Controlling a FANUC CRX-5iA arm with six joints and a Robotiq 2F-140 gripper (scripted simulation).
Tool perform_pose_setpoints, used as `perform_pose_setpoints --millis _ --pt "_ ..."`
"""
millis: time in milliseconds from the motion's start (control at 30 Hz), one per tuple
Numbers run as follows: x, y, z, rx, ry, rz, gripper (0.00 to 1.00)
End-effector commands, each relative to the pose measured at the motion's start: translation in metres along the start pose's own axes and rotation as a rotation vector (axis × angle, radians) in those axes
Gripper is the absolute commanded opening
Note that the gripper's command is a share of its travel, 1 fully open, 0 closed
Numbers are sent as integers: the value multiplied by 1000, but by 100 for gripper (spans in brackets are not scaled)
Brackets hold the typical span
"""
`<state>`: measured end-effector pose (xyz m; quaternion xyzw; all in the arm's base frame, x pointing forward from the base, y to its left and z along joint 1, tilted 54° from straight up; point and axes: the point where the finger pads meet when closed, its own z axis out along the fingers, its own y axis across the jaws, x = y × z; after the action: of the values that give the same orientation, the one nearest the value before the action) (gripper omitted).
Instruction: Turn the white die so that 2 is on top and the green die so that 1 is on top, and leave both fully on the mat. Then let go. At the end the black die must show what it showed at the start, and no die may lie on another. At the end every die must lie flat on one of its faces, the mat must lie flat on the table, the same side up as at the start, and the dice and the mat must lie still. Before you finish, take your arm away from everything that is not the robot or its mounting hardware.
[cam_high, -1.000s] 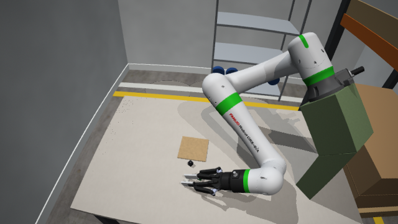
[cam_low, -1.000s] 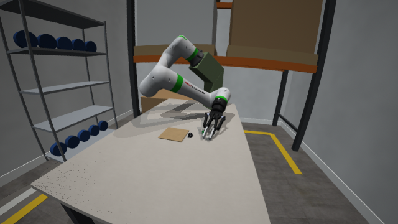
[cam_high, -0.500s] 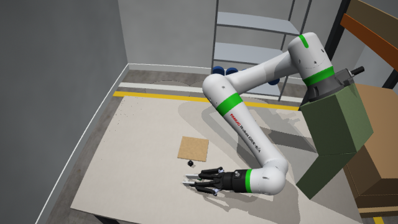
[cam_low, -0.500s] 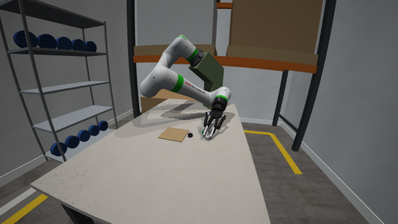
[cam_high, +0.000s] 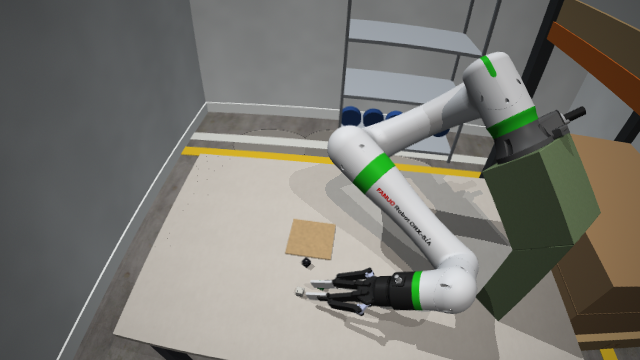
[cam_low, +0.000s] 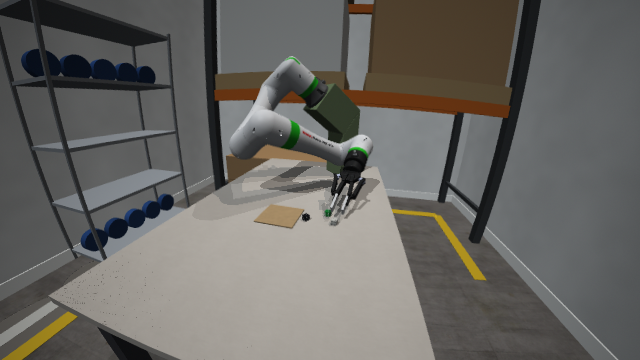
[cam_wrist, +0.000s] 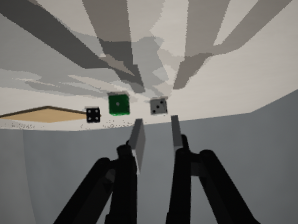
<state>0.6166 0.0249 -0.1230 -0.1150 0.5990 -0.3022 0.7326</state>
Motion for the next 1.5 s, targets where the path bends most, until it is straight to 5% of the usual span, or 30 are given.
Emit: perform_pose_setpoints --millis 0,1100,1467 --pt "0 0 -2 0 0 0 21" --pt "-54 1 -29 -2 15 0 21" --pt "-73 0 -17 1 301 -3 21"
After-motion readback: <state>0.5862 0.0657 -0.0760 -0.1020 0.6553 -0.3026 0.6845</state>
